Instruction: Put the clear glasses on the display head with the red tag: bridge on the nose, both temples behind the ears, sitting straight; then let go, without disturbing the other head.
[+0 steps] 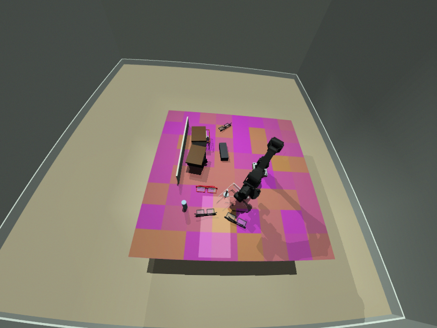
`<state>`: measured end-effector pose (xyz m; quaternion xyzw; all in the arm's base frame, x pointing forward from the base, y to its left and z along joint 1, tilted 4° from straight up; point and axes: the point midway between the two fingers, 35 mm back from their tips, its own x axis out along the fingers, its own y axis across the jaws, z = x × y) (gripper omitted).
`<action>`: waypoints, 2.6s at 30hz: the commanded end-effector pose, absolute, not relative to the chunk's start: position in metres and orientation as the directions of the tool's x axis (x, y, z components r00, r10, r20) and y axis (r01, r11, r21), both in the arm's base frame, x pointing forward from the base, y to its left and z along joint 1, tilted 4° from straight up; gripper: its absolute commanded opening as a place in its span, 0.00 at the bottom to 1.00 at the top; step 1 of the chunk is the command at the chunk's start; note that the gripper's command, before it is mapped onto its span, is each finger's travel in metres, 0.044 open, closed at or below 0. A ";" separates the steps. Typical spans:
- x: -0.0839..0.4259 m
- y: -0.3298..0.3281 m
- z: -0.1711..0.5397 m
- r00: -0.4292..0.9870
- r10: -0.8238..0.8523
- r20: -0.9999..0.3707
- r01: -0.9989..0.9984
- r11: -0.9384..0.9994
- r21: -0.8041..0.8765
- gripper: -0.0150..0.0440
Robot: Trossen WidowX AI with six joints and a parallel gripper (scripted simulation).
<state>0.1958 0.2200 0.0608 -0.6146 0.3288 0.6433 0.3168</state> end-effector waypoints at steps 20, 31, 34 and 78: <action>0.205 0.211 0.120 -0.045 0.004 -0.999 -0.810 -0.586 0.034 0.25; 0.222 0.216 0.122 -0.044 0.005 -0.999 -0.942 -0.333 0.040 0.25; 0.229 0.218 0.122 -0.043 0.005 -0.999 -0.974 -0.223 0.041 0.25; 0.304 0.227 0.082 -0.036 0.006 -0.999 -0.585 0.810 0.026 0.25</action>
